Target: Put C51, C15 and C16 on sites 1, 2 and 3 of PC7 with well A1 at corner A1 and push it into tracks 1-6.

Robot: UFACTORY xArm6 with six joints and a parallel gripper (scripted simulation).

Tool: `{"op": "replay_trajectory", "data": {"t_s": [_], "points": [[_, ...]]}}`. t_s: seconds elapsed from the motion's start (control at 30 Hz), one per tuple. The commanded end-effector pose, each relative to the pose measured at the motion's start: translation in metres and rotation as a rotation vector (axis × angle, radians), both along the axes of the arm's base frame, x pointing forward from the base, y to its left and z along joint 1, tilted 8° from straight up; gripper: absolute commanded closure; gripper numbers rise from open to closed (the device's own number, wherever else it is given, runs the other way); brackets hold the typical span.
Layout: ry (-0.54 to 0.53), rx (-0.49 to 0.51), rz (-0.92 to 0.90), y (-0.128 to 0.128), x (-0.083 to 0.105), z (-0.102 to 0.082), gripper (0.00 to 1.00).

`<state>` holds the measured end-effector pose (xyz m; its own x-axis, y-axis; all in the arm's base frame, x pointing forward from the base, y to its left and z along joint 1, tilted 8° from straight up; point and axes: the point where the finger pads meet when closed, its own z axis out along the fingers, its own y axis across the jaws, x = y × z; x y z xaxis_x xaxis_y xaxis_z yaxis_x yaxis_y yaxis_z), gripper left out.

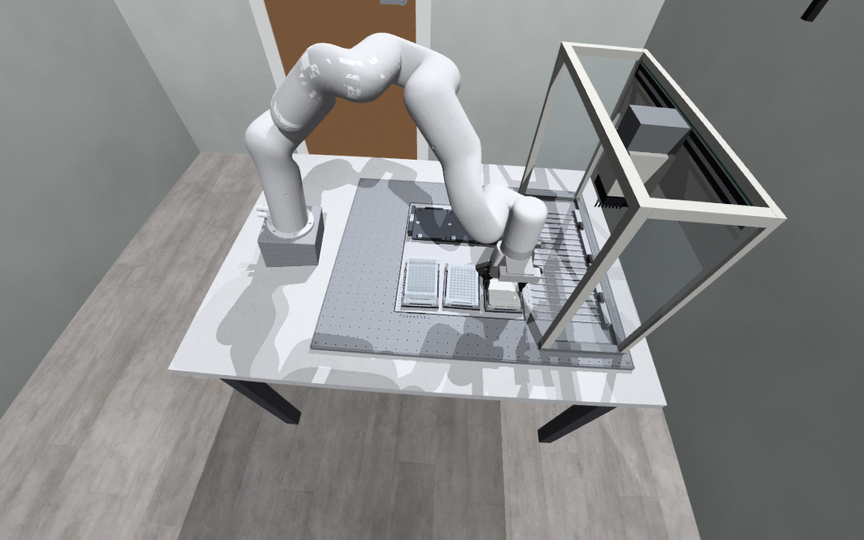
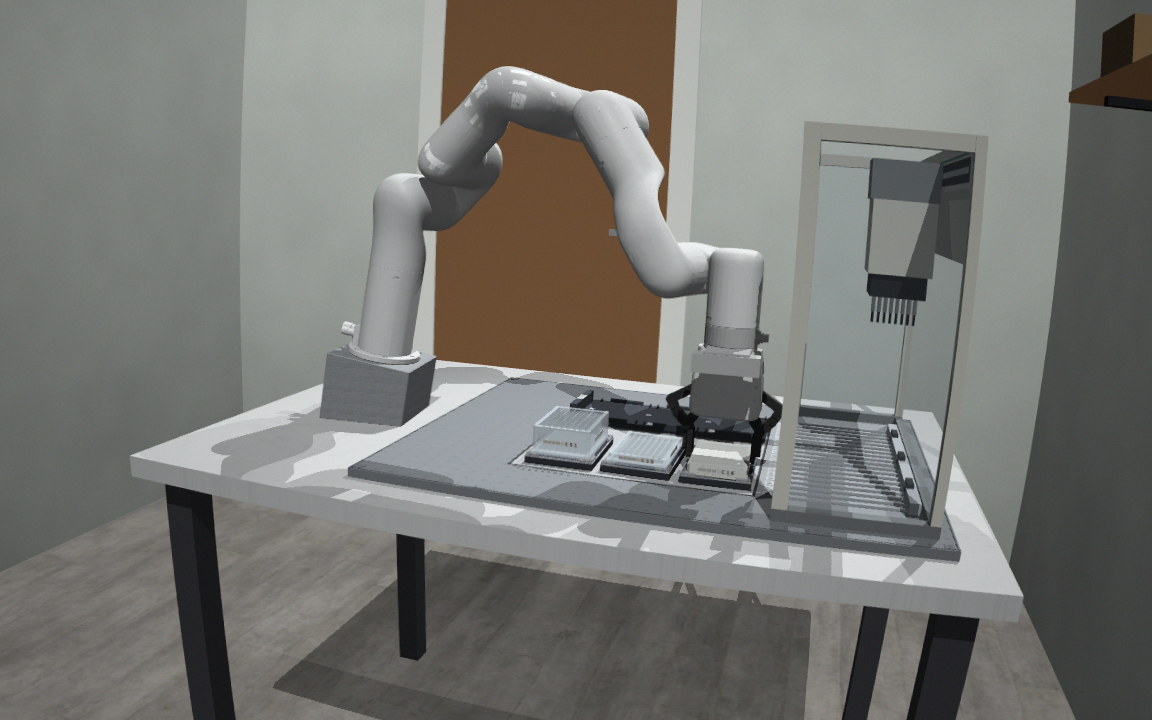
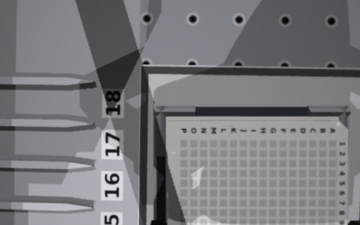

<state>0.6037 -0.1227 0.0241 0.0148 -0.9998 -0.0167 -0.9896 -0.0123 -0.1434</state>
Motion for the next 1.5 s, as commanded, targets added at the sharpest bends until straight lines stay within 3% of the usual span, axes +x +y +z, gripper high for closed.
{"op": "replay_trajectory", "data": {"t_s": [0.0,0.5,0.53,1.47], "points": [[-0.005,-0.001,0.0,-0.0005,0.0019,0.002,0.0],[-0.006,-0.001,0.0,-0.0005,0.0019,0.0021,0.0],[-0.005,-0.001,0.0,-0.0005,0.0018,0.0026,1.0],[-0.005,-0.001,0.0,-0.0005,0.0018,0.0027,1.0]]}}
